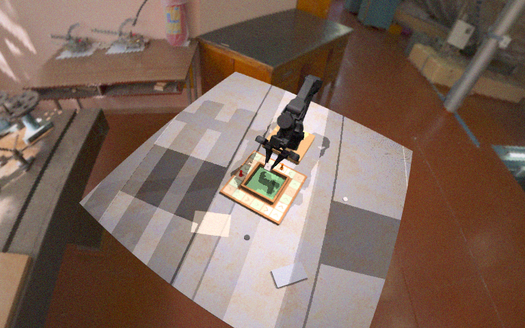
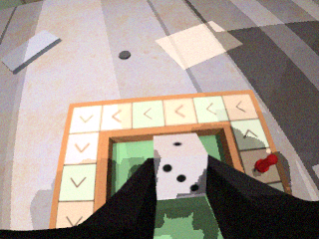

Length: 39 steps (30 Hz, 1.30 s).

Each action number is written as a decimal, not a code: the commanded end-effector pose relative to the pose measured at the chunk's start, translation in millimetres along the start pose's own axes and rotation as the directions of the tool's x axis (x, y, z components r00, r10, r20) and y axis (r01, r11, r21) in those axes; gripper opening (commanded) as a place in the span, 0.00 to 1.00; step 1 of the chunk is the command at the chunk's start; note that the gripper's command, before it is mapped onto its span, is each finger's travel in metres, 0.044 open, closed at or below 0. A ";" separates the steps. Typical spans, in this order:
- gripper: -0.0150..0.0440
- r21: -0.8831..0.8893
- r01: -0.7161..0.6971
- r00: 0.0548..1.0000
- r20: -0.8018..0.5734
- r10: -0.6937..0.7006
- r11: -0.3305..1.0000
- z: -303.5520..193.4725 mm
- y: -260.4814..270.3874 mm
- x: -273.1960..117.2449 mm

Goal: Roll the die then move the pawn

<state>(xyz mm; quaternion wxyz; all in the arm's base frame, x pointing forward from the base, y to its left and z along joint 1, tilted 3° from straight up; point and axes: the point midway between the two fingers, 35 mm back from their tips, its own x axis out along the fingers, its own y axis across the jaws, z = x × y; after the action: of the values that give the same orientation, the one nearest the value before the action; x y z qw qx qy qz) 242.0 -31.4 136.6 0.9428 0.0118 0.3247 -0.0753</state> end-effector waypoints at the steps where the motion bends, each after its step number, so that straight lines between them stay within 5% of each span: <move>1: 0.25 0.000 0.000 1.000 0.000 0.000 1.000 0.0 0.0 0.0; 9: 0.25 0.000 0.000 1.000 0.000 0.000 1.000 0.0 0.0 0.0; 26: 1.00 -0.005 0.004 1.000 -0.011 -0.004 1.000 29.5 0.3 -25.6; 32: 1.00 -0.011 0.004 0.958 -0.288 -0.008 1.000 23.6 0.2 -8.8; 39: 1.00 -0.009 0.004 0.802 -0.597 -0.008 1.000 13.9 -0.3 11.6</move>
<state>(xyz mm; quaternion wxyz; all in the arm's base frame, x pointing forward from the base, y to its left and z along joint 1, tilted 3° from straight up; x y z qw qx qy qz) 256.2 -33.8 148.1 0.8296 0.0212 0.5533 -0.0718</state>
